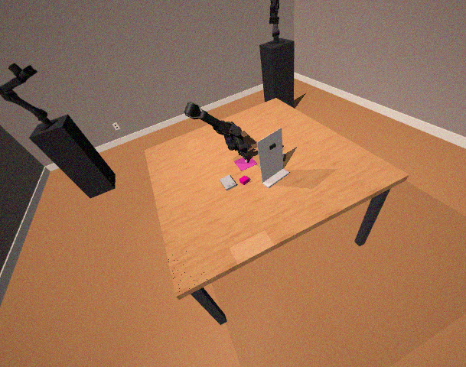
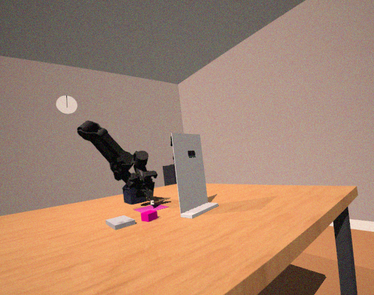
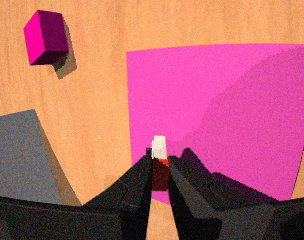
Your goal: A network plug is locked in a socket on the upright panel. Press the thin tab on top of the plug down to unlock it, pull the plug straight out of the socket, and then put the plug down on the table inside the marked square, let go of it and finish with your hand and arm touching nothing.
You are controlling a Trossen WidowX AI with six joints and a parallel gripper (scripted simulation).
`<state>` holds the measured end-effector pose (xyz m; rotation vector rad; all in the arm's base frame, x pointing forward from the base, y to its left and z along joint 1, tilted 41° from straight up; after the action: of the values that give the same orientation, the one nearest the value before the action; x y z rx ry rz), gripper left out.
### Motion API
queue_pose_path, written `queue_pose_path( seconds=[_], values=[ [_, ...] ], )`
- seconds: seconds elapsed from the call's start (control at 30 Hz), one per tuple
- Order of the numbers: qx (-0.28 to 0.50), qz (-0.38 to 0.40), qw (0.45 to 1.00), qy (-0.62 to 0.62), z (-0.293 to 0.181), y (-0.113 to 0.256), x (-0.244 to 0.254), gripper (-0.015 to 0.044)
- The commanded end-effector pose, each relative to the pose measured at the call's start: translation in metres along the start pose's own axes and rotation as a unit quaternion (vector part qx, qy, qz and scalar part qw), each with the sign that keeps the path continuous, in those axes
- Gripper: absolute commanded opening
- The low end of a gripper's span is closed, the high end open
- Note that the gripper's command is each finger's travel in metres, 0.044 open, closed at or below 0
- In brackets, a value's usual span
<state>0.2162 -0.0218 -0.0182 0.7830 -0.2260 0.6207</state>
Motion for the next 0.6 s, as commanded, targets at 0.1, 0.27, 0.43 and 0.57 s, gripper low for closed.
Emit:
queue_pose_path(
  seconds=[0.1, 0.27, 0.43, 0.57],
  values=[
    [0.003, -0.003, 1.000, 0.007, -0.0009, -0.0032, -0.0060, 0.0000],
    [0.002, -0.003, 1.000, 0.007, -0.0003, -0.0052, -0.0083, 0.0000],
    [0.001, -0.002, 1.000, 0.007, 0.0004, -0.0070, -0.0106, 0.0000],
    [0.001, -0.002, 1.000, 0.008, 0.0010, -0.0083, -0.0124, 0.0000]
  ],
)
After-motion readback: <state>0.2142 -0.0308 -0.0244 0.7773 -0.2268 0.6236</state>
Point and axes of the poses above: the point midway between the two fingers, 35 mm back from their tips, its own y axis back along the fingers, its own x axis across the jaws, z = x × y, the point moved 2 cm from there along y, back along the fingers, and after that the axes turned 6 degrees about y, right-handed, at the moved point
